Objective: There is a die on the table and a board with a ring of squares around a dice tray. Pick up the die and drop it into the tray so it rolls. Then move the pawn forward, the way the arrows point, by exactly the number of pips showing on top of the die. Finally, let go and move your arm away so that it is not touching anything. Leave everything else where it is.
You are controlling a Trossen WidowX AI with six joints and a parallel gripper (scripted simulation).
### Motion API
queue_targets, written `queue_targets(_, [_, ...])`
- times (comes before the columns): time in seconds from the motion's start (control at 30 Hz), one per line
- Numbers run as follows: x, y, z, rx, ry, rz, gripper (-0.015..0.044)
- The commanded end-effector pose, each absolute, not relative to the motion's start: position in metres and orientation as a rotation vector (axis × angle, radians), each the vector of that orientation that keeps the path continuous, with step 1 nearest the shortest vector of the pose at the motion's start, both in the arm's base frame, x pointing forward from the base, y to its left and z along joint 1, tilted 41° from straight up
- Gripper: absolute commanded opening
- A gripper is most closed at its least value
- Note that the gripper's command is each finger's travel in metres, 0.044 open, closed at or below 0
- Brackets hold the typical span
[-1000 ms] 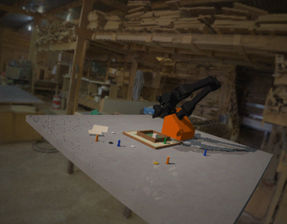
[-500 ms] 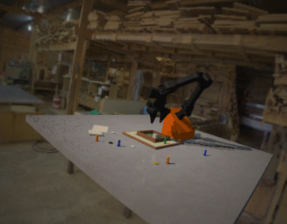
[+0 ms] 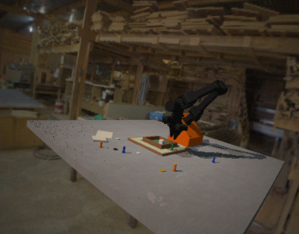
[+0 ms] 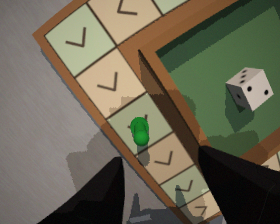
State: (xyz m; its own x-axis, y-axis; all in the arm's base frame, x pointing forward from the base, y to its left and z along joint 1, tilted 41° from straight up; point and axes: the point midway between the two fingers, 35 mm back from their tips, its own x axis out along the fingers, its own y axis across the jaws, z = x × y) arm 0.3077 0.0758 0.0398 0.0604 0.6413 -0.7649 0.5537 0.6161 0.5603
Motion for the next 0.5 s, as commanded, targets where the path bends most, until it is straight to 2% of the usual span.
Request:
queue_targets(0.0, [0.31, 0.083, 0.044, 0.957, 1.576, 0.17, 0.02])
queue_targets(0.47, [0.31, 0.093, 0.033, 0.958, 1.576, 0.171, 0.02])
